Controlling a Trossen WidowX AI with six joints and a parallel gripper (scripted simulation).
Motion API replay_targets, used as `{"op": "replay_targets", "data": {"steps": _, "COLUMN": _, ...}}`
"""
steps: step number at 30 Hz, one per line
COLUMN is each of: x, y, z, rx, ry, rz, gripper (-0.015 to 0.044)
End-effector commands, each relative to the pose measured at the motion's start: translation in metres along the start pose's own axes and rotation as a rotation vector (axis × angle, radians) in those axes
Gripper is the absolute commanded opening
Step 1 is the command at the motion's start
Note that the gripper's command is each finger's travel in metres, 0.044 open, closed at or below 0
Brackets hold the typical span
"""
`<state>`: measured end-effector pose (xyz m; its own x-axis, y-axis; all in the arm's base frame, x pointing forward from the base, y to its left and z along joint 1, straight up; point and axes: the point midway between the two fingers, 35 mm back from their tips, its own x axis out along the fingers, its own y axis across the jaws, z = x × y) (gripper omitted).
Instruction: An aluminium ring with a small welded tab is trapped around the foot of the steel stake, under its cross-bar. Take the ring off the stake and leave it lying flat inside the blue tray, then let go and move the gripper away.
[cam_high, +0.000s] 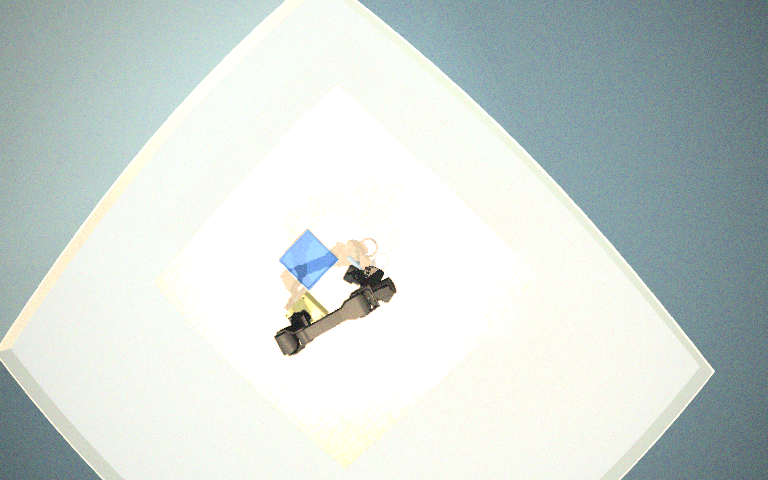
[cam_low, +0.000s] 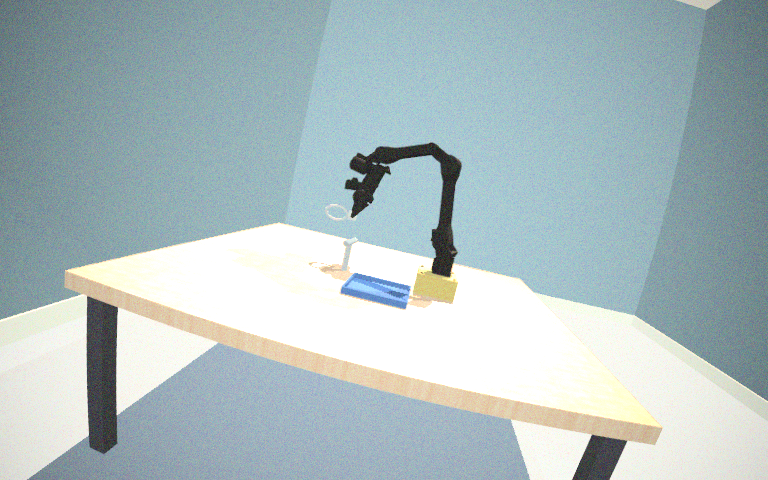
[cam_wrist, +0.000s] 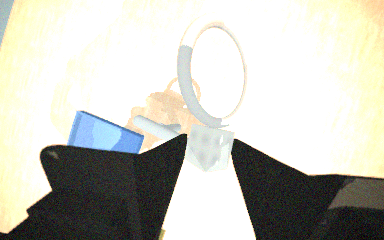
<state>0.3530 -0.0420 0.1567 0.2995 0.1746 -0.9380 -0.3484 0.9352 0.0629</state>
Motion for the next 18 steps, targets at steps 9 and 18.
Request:
{"op": "replay_targets", "data": {"steps": 9, "x": -0.003, "y": 0.015, "z": -0.009, "rx": -0.248, "ry": -0.072, "rz": -0.050, "gripper": 0.0000}}
{"op": "replay_targets", "data": {"steps": 18, "x": -0.003, "y": 0.026, "z": -0.018, "rx": -0.443, "ry": -0.121, "rz": -0.097, "gripper": 0.0000}}
